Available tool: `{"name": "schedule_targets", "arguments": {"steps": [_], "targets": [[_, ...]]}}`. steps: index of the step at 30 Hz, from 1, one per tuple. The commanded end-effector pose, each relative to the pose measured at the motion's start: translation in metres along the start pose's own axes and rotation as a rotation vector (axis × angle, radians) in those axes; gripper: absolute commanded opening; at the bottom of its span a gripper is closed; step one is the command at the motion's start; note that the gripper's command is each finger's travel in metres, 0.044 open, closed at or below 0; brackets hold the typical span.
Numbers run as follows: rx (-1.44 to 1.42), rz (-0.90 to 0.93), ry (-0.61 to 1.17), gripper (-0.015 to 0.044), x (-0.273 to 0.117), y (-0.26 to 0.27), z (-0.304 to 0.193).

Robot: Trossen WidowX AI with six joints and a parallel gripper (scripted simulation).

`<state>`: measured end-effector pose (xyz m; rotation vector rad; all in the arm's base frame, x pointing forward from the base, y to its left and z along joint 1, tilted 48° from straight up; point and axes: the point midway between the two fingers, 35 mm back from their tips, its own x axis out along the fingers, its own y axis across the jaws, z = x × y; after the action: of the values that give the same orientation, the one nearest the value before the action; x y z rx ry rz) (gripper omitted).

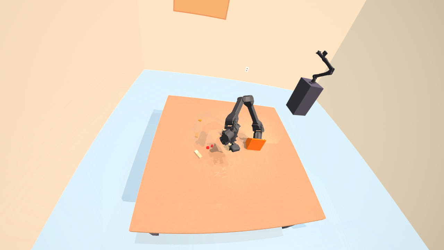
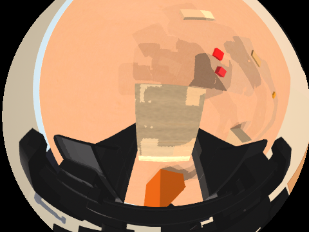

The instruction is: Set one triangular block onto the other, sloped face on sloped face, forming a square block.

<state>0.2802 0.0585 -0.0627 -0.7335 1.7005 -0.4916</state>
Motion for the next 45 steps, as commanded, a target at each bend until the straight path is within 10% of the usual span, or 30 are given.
{"name": "schedule_targets", "arguments": {"steps": [1,45], "targets": [[-0.073,-0.03,-0.002,0.0,-0.002,0.0,0.002],[-0.143,-0.029,-0.025,0.0,-0.06,-0.157,-0.085]]}}
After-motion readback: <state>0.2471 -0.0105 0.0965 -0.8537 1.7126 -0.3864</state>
